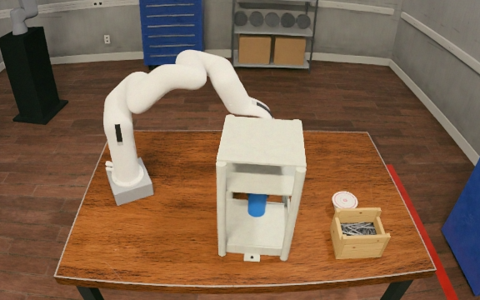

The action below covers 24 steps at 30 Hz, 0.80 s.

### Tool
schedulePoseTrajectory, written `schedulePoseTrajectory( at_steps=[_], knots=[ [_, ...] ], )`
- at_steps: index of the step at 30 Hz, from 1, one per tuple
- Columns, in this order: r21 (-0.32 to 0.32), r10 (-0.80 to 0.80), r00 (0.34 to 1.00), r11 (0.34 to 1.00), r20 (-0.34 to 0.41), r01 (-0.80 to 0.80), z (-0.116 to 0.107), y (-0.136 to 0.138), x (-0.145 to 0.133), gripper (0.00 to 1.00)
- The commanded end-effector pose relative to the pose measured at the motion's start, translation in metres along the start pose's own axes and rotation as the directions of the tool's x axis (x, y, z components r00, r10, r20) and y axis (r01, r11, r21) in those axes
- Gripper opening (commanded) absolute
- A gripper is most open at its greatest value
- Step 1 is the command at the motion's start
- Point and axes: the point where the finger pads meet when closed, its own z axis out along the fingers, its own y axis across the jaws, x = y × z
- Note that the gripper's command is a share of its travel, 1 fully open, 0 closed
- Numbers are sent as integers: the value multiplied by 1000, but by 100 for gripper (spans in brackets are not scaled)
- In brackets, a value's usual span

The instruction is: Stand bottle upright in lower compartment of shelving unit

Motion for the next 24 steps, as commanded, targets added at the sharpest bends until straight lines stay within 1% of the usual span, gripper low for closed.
schedulePoseTrajectory(
  at_steps=[1,2,4,5,7,8,10,11,15,16,24],
  knots=[
    [0,4,1000,1000,-1,-4,0,1,-1,0],
    [0,4,1000,1000,-1,-4,0,1,-1,17],
    [0,4,1000,1000,-1,-4,0,1,-1,17],
    [0,4,1000,1000,-1,-4,0,1,-1,34],
    [0,4,1000,1000,-1,-4,0,1,-1,34],
    [0,4,1000,1000,-1,-4,0,1,-1,52],
    [0,4,1000,1000,-1,-4,0,1,-1,52],
    [0,4,1000,1000,-1,-4,0,1,-1,69],
    [0,4,1000,1000,-1,-4,0,1,-1,69],
    [0,4,1000,1000,-1,-4,0,1,-1,86],
    [0,4,1000,1000,-1,-4,0,1,-1,86]
  ],
)
